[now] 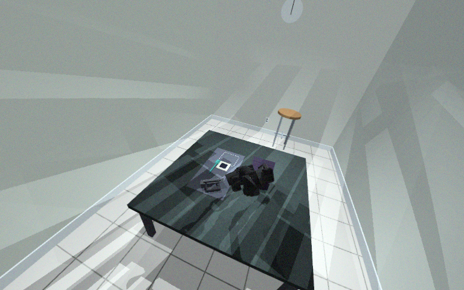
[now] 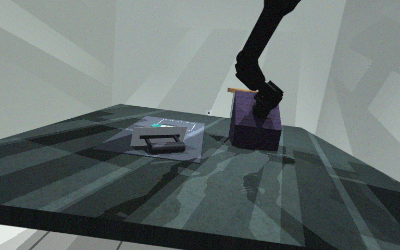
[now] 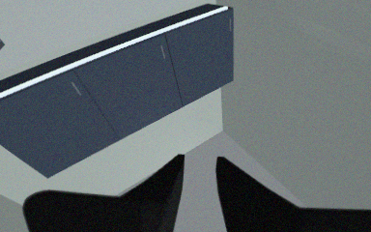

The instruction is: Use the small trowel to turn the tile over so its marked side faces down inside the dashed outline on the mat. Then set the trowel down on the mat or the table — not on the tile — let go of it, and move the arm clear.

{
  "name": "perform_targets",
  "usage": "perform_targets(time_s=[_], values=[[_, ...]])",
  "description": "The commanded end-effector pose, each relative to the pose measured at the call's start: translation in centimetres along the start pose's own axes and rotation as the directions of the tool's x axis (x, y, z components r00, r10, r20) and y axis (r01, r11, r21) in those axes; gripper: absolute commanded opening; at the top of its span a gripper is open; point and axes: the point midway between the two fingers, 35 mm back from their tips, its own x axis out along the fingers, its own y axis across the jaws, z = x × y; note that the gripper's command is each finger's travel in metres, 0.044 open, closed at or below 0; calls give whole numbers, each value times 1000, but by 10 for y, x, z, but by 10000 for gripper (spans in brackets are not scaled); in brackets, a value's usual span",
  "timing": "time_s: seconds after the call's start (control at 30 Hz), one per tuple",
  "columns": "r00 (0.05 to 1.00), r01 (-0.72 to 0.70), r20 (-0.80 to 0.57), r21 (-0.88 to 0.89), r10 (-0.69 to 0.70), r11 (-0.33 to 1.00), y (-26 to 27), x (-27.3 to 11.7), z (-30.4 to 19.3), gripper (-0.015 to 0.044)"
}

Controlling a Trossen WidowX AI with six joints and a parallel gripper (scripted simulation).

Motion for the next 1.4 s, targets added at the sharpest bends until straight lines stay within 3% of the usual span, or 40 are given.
perform_targets(time_s=[0.0,0.63,1.37], values=[[993,90,-76,-63,-95,994,-39,6,-13,100],[845,263,-388,-301,-369,917,-156,-10,-79,100],[514,127,-713,-486,-477,864,-235,-87,-175,100]])
